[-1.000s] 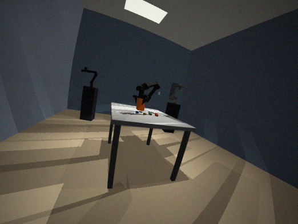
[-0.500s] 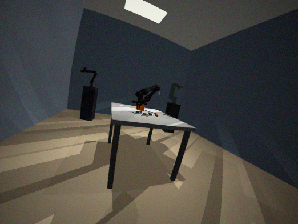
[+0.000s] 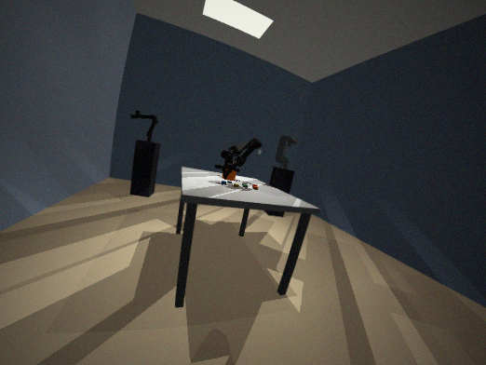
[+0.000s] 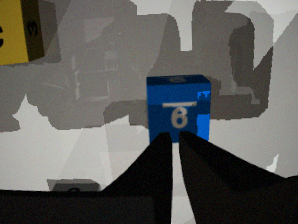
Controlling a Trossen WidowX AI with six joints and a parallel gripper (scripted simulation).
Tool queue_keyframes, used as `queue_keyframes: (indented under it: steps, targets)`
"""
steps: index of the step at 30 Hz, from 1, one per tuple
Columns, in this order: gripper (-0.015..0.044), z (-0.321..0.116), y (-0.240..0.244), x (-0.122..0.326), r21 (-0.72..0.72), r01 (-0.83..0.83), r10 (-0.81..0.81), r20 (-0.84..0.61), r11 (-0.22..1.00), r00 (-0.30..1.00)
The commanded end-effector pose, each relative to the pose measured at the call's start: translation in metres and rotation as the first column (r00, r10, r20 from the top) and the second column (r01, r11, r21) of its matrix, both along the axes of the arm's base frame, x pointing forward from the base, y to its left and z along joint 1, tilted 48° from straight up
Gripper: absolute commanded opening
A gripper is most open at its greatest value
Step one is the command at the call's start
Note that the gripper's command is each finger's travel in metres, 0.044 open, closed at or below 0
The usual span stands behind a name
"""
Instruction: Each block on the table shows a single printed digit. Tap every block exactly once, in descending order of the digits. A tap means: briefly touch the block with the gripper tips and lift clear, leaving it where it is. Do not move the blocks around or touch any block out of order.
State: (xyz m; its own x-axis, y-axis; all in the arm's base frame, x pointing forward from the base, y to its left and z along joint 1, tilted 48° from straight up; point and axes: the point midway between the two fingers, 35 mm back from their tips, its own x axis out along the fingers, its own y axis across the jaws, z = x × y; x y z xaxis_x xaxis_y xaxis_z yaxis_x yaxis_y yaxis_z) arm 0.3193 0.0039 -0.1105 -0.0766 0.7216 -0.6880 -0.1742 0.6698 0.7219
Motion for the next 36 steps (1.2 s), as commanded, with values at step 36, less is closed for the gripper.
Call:
queue_keyframes:
  steps: [36]
  targets:
    - [0.0020, 0.060, -0.063, 0.005, 0.004, 0.001, -0.001, -0.010, 1.000, 1.000]
